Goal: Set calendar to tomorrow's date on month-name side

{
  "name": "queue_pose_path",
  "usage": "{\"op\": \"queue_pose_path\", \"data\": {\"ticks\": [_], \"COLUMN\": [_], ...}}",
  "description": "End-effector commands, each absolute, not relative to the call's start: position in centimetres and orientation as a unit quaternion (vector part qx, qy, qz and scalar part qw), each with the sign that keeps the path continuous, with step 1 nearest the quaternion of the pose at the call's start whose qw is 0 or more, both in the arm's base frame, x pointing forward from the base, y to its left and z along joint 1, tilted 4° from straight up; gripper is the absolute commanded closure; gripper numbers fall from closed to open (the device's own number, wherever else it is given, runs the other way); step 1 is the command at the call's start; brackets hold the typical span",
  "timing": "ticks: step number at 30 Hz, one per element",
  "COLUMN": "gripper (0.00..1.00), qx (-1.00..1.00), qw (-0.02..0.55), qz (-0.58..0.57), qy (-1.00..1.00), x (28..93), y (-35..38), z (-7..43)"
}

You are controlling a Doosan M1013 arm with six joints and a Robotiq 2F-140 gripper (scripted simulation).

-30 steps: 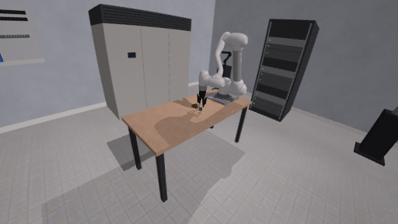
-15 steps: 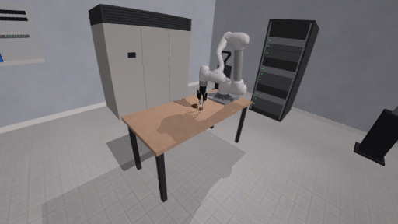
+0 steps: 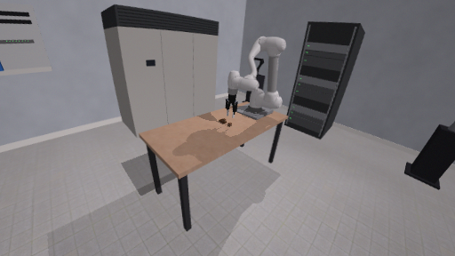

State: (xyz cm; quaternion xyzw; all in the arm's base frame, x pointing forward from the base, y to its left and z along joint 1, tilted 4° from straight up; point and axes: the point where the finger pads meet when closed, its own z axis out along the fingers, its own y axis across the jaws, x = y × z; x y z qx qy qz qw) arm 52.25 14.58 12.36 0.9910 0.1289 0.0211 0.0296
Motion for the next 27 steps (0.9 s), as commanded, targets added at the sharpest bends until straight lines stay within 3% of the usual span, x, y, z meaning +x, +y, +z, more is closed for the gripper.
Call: {"op": "queue_pose_path", "data": {"ticks": [1,27], "gripper": [0.0,0.0], "qx": [0.991,0.986], "qw": [0.03,0.03], "qz": [0.021,0.02], "qy": [0.129,0.165], "x": [52.25,52.25], "y": [14.59,14.59], "z": [12.39,12.37]}}
